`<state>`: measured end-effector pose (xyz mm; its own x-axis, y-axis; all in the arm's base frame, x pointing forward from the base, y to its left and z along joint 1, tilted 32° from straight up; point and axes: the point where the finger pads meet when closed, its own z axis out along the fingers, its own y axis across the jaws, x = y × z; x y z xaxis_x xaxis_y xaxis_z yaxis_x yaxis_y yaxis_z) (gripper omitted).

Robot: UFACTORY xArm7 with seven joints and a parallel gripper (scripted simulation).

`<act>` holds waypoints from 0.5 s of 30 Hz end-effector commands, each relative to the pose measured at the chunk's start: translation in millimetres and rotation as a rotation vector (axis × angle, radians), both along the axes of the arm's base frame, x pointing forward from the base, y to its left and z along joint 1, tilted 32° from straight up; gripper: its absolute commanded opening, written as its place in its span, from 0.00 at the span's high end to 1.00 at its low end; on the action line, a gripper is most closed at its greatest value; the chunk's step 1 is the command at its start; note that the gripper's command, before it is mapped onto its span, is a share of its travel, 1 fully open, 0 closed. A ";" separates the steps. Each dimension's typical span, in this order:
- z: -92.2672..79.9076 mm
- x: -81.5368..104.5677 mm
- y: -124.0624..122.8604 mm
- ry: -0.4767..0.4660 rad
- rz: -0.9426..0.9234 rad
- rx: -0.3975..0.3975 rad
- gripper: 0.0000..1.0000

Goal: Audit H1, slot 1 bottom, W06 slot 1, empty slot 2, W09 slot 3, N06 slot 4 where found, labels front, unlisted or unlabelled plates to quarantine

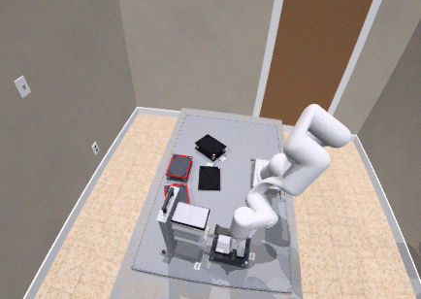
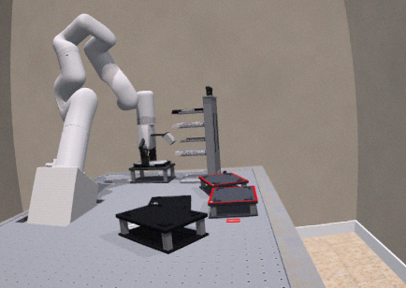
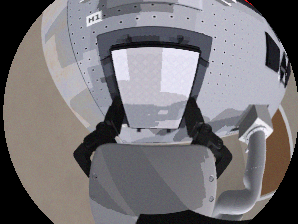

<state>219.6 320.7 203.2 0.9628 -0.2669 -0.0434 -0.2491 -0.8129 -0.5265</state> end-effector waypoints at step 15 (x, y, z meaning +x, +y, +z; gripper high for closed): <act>9.3 -0.2 -4.4 -0.002 -0.001 0.003 1.00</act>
